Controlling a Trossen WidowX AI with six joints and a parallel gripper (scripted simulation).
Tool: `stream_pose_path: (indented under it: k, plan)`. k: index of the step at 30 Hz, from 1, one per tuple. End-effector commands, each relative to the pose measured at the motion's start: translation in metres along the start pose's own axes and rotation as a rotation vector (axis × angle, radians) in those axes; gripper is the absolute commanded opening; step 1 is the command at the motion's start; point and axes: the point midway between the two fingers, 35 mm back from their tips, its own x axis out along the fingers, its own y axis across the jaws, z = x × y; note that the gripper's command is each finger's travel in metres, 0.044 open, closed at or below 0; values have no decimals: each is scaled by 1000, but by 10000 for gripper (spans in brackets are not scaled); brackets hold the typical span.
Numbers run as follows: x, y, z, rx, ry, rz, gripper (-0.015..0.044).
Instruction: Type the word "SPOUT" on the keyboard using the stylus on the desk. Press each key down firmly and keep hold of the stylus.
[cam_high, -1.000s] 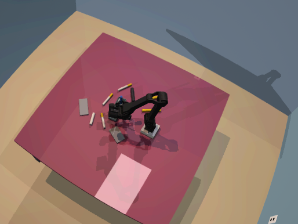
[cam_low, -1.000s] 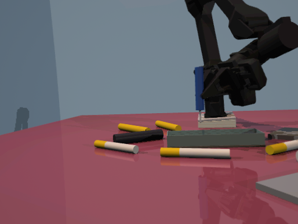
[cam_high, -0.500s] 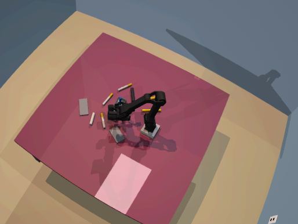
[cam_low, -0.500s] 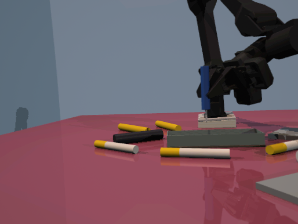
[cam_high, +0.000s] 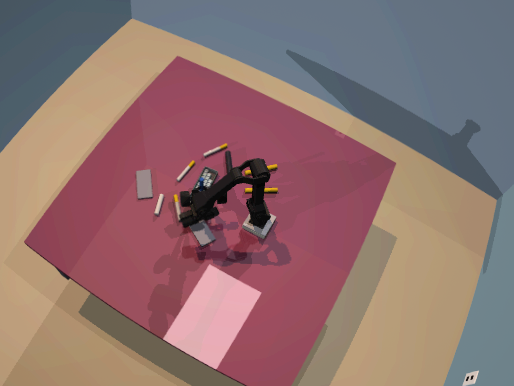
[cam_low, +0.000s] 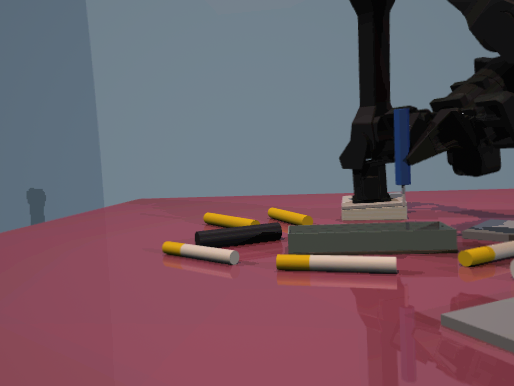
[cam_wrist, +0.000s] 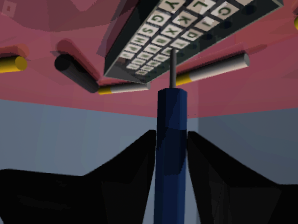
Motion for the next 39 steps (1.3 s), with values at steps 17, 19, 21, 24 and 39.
stream_pose_path:
  k: [17,19,21,24,39]
  plan:
    - [-8,-7,24,3,16,0,0]
    - [-8,-7,24,3,16,0,0]
    - [-8,-7,25,3,16,0,26]
    - [-7,-7,27,3,16,0,81]
    - [-4,-7,32,3,16,0,81]
